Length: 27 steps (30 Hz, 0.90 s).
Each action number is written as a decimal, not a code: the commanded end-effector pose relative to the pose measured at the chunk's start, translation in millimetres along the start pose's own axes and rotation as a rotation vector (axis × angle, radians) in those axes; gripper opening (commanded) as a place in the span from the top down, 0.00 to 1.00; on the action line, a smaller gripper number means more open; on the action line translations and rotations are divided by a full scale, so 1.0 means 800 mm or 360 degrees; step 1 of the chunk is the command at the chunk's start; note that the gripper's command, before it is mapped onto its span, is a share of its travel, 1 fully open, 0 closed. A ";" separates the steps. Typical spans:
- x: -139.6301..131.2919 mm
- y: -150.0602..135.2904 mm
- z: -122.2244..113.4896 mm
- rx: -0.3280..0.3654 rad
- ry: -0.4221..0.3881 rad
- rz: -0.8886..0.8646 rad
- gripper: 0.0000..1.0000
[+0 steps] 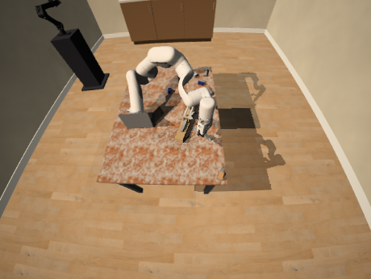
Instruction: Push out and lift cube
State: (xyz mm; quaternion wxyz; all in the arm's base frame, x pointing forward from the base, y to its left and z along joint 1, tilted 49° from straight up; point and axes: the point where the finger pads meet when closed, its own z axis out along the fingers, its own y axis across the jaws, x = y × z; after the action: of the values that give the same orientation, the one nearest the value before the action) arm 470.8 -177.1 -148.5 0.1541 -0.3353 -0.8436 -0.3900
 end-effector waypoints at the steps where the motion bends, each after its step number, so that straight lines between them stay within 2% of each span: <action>1: -0.002 0.000 -0.005 0.0002 -0.0009 -0.0001 1.00; 9: 0.004 -0.007 -0.004 0.0004 -0.0005 0.0075 1.00; 12: 0.030 -0.039 -0.002 0.0016 0.0006 0.0440 1.00; 15: 0.074 -0.085 -0.002 0.0015 0.0008 0.0670 1.00; 18: 0.108 -0.112 -0.003 0.0006 0.0024 0.0921 1.00; 20: 0.108 -0.112 -0.003 0.0006 0.0024 0.0921 1.00; 21: 0.138 -0.138 -0.004 0.0001 0.0034 0.1174 1.00; 23: 0.152 -0.147 -0.005 -0.0006 0.0038 0.1311 1.00; 27: 0.154 -0.149 -0.002 -0.0010 0.0022 0.1644 1.00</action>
State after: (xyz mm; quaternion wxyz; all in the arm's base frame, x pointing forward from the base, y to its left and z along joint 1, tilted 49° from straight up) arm 310.1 -178.8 -150.9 0.3145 -0.6314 -0.6369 -0.3111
